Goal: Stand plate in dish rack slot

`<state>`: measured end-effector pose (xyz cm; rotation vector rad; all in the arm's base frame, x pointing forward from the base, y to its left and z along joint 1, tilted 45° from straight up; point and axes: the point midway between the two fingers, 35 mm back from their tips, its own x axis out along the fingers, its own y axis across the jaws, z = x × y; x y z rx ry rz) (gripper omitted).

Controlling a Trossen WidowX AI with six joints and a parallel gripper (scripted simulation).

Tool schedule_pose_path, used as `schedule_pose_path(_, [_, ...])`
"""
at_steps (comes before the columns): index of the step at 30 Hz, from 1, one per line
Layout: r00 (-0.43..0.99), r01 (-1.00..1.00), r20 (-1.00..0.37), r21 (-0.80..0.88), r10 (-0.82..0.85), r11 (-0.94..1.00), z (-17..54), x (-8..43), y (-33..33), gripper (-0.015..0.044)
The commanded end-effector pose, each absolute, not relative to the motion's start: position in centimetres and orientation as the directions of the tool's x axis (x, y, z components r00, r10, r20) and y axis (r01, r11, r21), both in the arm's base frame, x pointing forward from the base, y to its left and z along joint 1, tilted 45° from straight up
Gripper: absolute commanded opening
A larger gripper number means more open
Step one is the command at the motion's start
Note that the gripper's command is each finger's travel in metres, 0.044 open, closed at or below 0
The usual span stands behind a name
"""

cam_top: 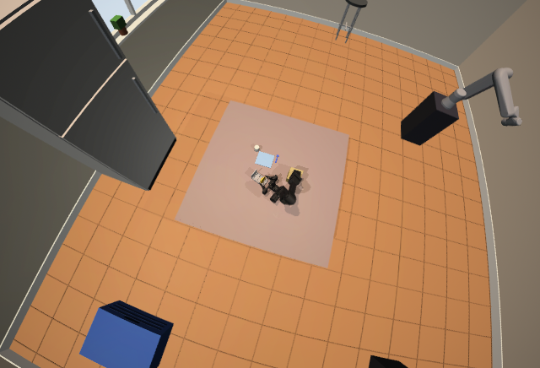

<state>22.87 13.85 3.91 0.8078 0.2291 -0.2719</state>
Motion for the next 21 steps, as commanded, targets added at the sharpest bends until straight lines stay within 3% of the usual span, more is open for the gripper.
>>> schedule_pose_path(1, [0.938, 0.330, -0.310, 0.678, -0.152, 0.657, 5.1, 23.2, 13.2, 0.0400])
schedule_pose_path(21, [0.944, 0.319, -0.292, 0.673, -0.157, 0.667, 12.9, 24.2, 6.6, 0.0400])
